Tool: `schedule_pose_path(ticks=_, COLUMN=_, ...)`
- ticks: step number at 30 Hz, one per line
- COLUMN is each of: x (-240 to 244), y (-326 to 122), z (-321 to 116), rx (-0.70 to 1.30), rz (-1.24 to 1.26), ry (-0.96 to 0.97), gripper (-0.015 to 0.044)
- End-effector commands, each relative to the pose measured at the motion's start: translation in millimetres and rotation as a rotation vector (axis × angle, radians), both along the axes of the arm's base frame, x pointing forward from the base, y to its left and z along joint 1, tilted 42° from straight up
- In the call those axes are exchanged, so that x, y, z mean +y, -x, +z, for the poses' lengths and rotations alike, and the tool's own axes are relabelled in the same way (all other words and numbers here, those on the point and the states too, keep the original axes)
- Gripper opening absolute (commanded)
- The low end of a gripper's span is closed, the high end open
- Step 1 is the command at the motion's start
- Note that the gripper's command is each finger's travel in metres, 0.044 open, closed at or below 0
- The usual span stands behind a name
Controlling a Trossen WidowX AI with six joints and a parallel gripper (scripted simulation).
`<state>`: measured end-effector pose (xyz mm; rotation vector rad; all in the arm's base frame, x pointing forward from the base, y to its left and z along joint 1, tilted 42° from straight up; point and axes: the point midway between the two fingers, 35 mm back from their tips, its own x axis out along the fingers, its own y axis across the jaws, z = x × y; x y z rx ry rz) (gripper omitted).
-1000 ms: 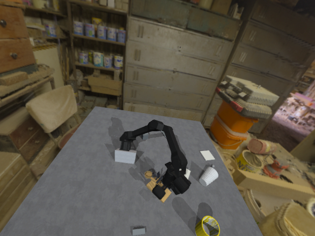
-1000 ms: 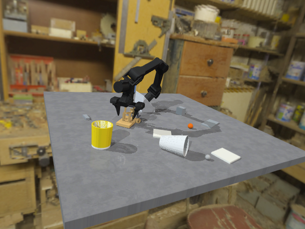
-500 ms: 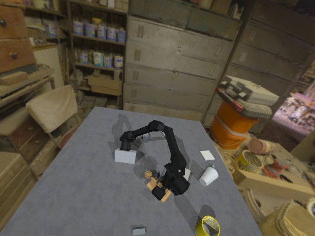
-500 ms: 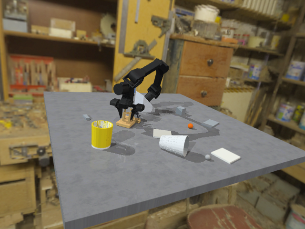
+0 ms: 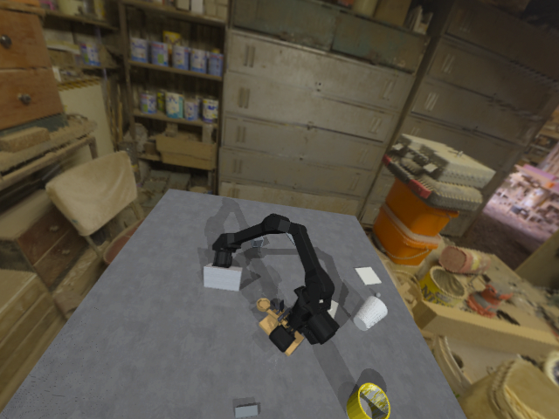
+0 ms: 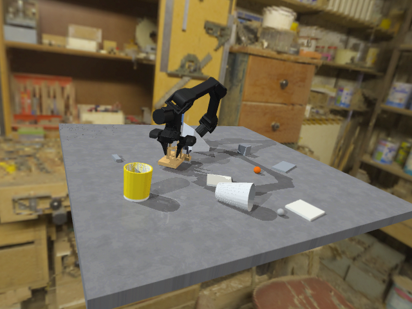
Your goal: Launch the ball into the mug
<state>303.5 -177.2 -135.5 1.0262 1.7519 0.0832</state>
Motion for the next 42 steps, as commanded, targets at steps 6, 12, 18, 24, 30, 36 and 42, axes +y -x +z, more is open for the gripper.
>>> schedule_pose_path(ticks=6, x=-20.0, y=-4.2, z=15.3, rx=-0.025, rz=-0.015, ry=0.025, gripper=0.0)
schedule_pose_path(ticks=12, x=-13.8, y=-4.2, z=7.5, rx=-0.025, rz=-0.016, ry=0.025, gripper=0.0)
schedule_pose_path(ticks=18, x=-7.5, y=-4.0, z=-0.1, rx=-0.026, rz=-0.017, ry=0.025, gripper=0.0)
schedule_pose_path(ticks=24, x=-1.1, y=-3.6, z=-7.6, rx=-0.026, rz=-0.017, ry=0.024, gripper=0.0)
schedule_pose_path(ticks=30, x=5.4, y=-2.8, z=-15.0, rx=-0.025, rz=-0.018, ry=0.023, gripper=0.0)
schedule_pose_path(ticks=36, x=9.1, y=-2.2, z=-17.1, rx=-0.021, rz=-0.007, ry=0.021, gripper=0.0)
schedule_pose_path(ticks=42, x=9.1, y=-2.2, z=-17.1, rx=-0.021, rz=-0.007, ry=0.021, gripper=0.0079)
